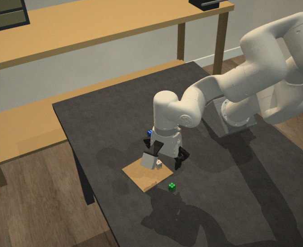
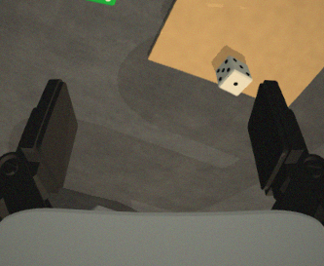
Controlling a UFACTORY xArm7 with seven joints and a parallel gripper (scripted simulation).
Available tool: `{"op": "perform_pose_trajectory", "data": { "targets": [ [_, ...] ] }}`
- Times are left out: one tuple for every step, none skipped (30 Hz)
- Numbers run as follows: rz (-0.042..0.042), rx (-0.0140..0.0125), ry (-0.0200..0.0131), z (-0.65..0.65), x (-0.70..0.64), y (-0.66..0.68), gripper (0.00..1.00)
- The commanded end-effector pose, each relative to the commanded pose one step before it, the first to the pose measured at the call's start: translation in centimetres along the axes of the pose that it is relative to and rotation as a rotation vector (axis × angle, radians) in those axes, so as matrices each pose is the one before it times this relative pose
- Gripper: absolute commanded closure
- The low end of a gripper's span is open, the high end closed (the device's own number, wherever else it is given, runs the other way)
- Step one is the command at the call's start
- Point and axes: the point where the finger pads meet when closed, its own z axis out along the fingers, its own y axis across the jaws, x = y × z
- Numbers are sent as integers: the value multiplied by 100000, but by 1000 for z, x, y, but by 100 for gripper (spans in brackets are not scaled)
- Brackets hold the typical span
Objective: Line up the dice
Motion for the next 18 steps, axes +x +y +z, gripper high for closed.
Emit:
{"op": "perform_pose_trajectory", "data": {
  "targets": [
    [-17326, -83, 1433, -45, 418, -363, 0],
    [0, 0, 0, 0, 0, 0, 0],
    [0, 0, 0, 0, 0, 0, 0],
    [-96, 0, 0, 1, 2, -2, 0],
    [-8385, 10, 12, 48, 204, -212, 0],
    [-4721, 6, 8, 27, 124, -110, 0],
    [-1938, 2, 3, 11, 53, -43, 0],
    [-1507, 2, 3, 9, 42, -33, 0],
    [-3837, 5, 7, 22, 107, -82, 0],
    [-3255, 4, 7, 19, 93, -66, 0],
    [-830, 1, 2, 5, 24, -16, 0],
    [-5381, 6, 12, 31, 158, -104, 0],
    [-2272, 3, 5, 13, 69, -40, 0],
    [-3565, 4, 9, 20, 109, -61, 0],
    [-3024, 3, 8, 17, 94, -49, 0],
    [-771, 1, 2, 4, 24, -12, 0],
    [-5285, 5, 14, 30, 168, -80, 0],
    [-1762, 2, 5, 10, 57, -24, 0]
  ]
}}
